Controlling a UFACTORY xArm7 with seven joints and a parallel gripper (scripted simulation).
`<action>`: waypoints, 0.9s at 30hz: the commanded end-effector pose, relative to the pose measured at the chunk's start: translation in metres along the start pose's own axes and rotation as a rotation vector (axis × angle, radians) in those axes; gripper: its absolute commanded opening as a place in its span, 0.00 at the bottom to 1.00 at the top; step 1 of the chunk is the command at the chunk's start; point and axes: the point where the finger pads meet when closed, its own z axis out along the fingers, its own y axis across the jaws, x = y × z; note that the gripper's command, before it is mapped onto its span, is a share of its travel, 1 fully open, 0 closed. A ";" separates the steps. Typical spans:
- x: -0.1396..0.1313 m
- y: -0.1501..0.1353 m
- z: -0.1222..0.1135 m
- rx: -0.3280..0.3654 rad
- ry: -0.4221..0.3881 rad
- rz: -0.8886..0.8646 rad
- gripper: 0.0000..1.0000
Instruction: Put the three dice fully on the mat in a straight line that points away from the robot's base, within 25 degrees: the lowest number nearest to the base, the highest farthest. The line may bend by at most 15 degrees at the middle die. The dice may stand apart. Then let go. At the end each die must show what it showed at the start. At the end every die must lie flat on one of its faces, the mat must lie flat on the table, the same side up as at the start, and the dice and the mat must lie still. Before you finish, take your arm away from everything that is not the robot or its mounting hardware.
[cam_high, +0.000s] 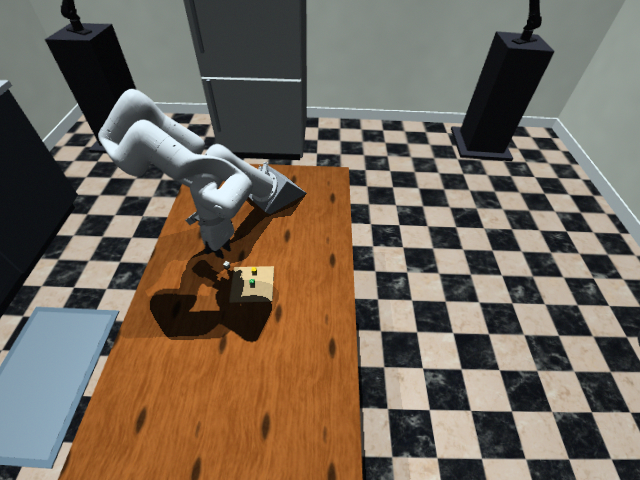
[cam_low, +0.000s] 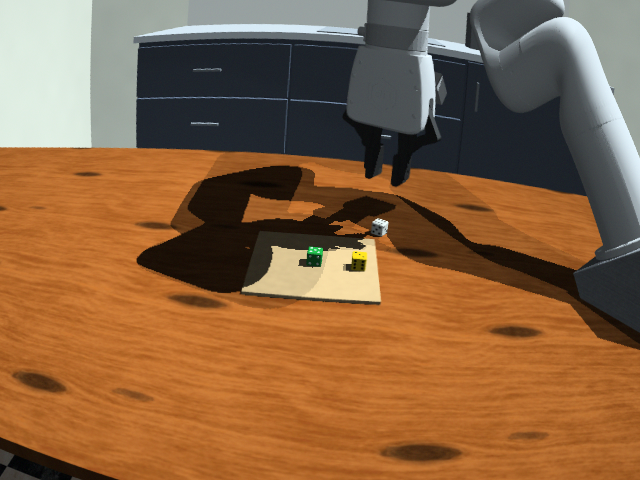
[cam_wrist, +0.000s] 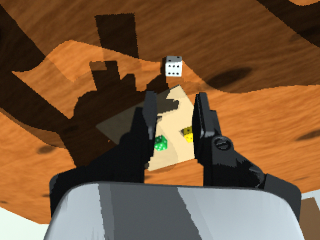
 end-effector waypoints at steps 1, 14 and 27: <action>-0.001 0.000 -0.001 0.002 -0.002 0.000 0.31; -0.001 -0.001 0.001 0.002 -0.002 0.000 0.31; 0.000 -0.001 0.012 0.002 -0.002 0.000 0.31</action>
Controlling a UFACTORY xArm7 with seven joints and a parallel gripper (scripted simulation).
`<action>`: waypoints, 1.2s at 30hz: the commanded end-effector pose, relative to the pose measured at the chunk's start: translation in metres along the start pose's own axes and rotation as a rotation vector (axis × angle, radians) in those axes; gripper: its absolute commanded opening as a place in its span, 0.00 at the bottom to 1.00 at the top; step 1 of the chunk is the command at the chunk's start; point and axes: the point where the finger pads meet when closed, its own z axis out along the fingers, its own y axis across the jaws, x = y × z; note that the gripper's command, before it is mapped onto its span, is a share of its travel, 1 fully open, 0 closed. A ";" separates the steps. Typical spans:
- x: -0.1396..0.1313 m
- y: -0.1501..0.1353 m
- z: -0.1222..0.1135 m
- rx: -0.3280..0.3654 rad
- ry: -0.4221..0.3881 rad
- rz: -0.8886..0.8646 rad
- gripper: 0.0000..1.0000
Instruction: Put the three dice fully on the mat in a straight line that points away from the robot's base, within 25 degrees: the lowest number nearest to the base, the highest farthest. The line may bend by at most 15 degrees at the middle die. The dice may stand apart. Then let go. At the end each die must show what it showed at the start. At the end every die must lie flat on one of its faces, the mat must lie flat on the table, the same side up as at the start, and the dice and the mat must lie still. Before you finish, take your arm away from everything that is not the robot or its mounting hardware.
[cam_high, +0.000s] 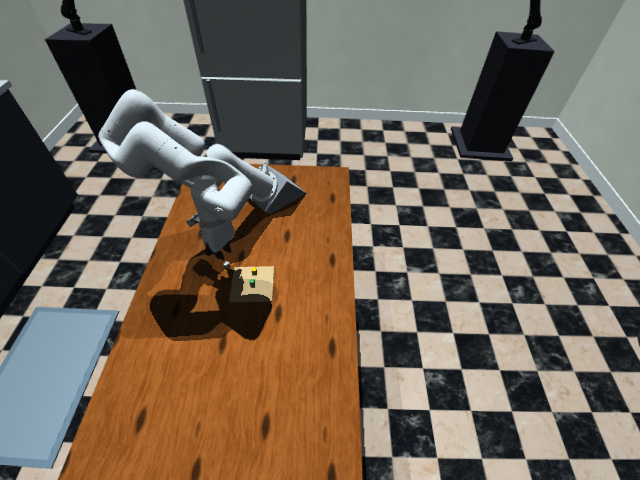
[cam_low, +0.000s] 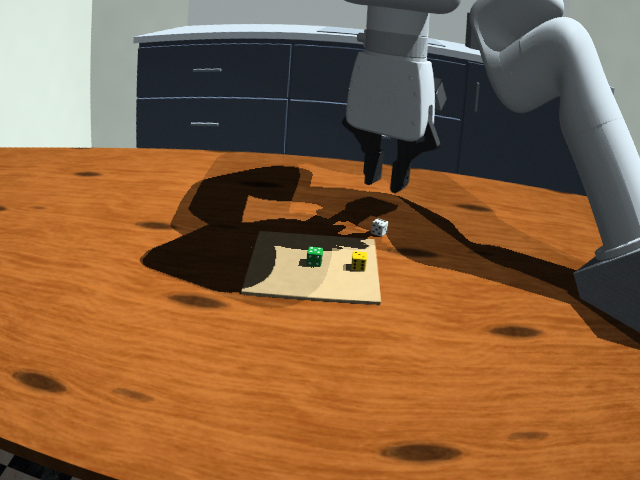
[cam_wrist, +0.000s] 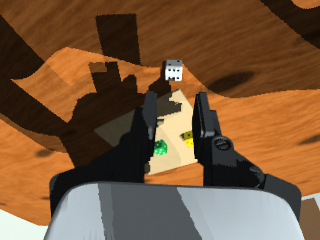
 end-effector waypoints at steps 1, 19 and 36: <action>-0.001 -0.001 0.005 0.002 -0.002 0.000 0.31; 0.000 -0.001 0.030 0.002 -0.002 0.000 0.31; 0.000 -0.001 0.042 0.002 -0.002 0.000 0.31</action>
